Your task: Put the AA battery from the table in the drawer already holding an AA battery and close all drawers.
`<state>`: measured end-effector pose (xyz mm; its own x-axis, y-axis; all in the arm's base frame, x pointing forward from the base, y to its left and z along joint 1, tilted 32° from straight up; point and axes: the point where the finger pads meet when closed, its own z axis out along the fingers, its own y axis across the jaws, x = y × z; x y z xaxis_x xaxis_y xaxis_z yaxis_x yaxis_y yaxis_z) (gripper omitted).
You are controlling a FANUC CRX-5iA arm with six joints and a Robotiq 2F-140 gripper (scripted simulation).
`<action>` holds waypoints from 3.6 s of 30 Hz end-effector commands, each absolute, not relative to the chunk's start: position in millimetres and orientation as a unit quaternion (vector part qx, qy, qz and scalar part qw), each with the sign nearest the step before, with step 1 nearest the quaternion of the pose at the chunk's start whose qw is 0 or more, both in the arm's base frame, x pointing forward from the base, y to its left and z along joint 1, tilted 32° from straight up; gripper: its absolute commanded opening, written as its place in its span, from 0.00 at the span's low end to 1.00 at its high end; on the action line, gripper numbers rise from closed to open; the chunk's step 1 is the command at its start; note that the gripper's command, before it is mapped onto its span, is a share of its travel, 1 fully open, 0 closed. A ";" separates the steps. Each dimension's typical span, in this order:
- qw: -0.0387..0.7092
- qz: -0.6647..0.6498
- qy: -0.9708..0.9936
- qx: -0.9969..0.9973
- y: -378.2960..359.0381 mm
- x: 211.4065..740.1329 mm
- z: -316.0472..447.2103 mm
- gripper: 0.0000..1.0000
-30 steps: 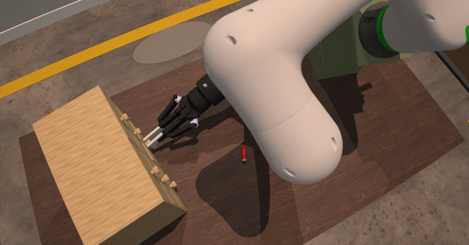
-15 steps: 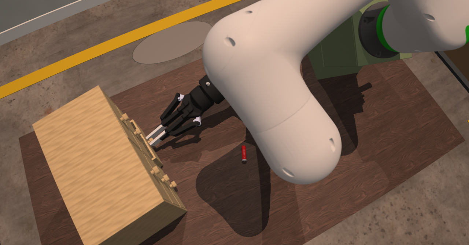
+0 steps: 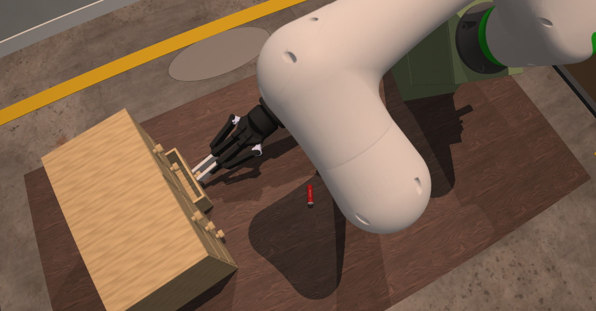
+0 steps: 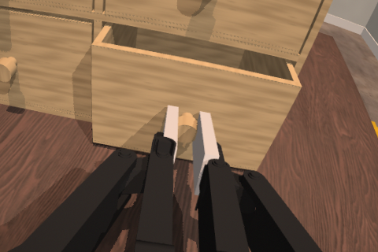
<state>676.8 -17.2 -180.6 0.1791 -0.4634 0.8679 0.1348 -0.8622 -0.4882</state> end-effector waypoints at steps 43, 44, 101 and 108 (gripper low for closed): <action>0.237 -0.631 0.112 -0.730 -18.7 638.6 -188.8 0.08; 0.237 -0.631 0.112 -0.730 -18.7 638.5 -188.8 0.08; 0.237 -0.631 0.112 -0.730 -21.1 588.6 -198.4 0.20; 0.237 -0.631 0.112 -0.730 -49.6 552.9 -157.8 0.20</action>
